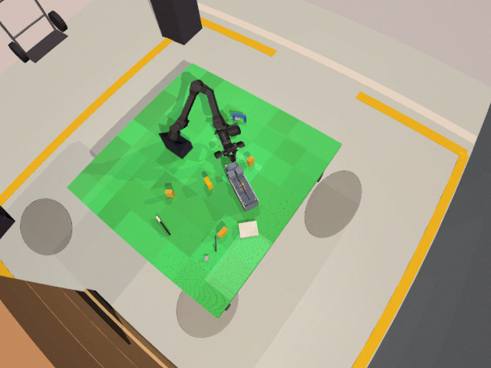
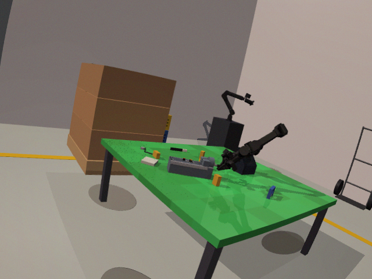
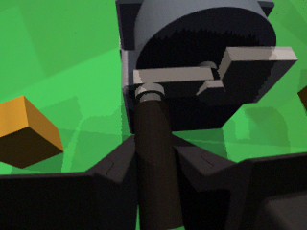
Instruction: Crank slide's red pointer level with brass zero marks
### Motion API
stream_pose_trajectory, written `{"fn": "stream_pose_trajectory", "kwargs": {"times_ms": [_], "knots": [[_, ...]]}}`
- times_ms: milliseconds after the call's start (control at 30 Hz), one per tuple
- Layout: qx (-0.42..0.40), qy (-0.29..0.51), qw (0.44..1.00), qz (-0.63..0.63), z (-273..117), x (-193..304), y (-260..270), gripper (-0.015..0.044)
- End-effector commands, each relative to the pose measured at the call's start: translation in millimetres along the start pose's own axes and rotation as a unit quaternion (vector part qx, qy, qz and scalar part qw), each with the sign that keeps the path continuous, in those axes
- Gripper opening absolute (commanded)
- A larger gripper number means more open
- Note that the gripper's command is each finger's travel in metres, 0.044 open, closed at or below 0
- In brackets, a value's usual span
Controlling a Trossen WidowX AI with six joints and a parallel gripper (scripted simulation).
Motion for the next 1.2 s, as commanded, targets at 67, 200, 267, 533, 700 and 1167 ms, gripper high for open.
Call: {"fn": "stream_pose_trajectory", "kwargs": {"times_ms": [67, 200, 267, 533, 700, 1167], "knots": [[0.0, 0.0, 1.0, 0.0, 6, 6, 0, 0.0], [0.0, 0.001, 1.0, 0.0, 9, 10, -2, 0.0], [0.0, 0.001, 1.0, 0.0, 11, 12, -3, 0.0], [0.0, 0.001, 1.0, 0.0, 17, 18, -9, 0.0], [0.0, 0.001, 1.0, 0.0, 19, 21, -11, 0.0], [0.0, 0.001, 1.0, 0.0, 22, 24, -17, 0.0]]}}
Point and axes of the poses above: the point midway between the two fingers, 35 mm back from their tips, its own z axis out along the fingers, its own y axis across the jaws, x = y × z, the point moved 7 cm from there along -z, back along the fingers, and after that the axes turned 8 degrees about -z, right-handed, at the moved point
